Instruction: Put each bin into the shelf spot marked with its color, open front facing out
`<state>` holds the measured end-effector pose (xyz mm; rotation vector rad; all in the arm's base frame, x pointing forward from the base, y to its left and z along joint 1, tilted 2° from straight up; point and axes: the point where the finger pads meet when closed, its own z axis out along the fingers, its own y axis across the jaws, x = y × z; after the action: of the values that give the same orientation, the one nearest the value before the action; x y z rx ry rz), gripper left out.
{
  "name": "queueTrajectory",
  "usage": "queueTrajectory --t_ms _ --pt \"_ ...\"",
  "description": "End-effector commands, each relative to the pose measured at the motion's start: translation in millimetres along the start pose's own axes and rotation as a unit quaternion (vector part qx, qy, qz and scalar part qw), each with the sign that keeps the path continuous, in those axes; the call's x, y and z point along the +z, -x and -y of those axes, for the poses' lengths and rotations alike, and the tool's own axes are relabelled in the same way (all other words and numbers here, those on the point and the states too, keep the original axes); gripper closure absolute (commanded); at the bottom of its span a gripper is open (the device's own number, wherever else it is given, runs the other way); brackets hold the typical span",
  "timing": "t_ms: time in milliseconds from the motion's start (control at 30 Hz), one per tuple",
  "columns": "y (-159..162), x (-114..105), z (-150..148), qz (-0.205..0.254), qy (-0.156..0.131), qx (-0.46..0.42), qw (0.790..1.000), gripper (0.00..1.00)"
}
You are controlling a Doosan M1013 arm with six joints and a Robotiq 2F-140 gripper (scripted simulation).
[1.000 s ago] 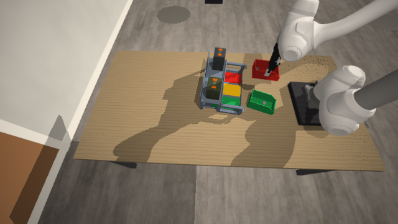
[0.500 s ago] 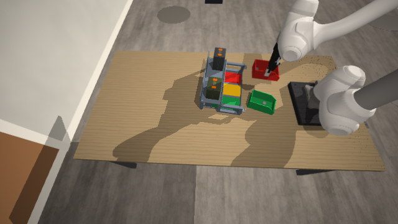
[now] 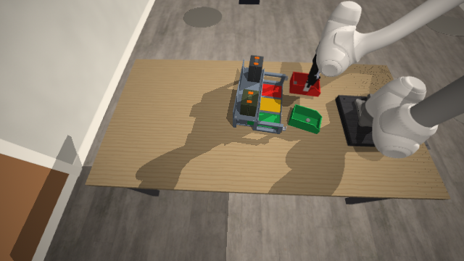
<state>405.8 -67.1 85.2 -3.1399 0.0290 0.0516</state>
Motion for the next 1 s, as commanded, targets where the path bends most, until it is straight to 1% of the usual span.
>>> queueTrajectory --t_ms 0,133,200,400,967 --pt "-6 7 0 0.000 0.000 0.000 1.000 0.90" --pt "-13 18 0 0.000 0.000 0.000 1.000 0.90" --pt "-13 18 0 0.000 0.000 0.000 1.000 0.90" --pt "-20 27 0 0.000 0.000 0.000 1.000 0.90" --pt "-21 28 0 0.000 0.000 0.000 1.000 0.90"
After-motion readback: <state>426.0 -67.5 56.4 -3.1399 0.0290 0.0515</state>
